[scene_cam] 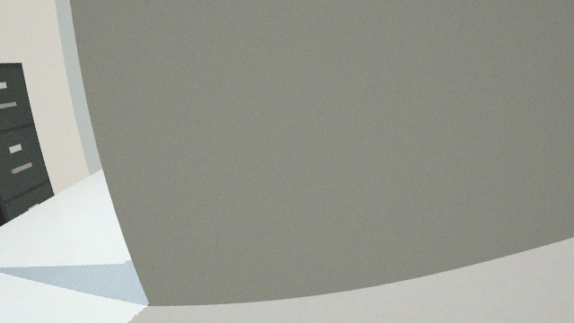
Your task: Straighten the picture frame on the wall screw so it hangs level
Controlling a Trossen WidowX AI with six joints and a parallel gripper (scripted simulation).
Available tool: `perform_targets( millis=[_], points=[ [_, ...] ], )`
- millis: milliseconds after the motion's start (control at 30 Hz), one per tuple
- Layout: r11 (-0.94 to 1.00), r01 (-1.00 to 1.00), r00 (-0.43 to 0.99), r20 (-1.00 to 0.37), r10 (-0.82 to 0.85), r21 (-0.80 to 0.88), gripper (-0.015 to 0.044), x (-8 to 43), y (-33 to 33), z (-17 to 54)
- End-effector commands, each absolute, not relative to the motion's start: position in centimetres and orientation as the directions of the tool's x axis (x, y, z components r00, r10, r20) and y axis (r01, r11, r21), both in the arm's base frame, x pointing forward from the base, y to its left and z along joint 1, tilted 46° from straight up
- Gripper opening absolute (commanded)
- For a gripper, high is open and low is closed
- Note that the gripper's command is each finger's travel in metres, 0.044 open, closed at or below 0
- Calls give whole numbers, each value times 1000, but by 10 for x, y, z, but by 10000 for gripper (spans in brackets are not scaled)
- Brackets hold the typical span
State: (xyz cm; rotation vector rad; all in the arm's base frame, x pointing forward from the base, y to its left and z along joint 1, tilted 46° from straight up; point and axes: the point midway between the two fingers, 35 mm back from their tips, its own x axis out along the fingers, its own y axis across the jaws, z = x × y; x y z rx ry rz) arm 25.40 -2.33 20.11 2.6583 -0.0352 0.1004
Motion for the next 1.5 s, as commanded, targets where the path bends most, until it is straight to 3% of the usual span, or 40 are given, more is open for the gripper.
perform_targets(
  millis=[0,633,1133,1467],
  points=[
    [-883,-55,997,81,-19,466,260,253,-22,198],
    [-883,-55,997,81,-19,466,260,255,-22,199],
    [-883,-57,996,85,-19,465,260,329,-23,205],
    [-883,-57,996,85,-19,465,260,333,-23,204]
  ],
)
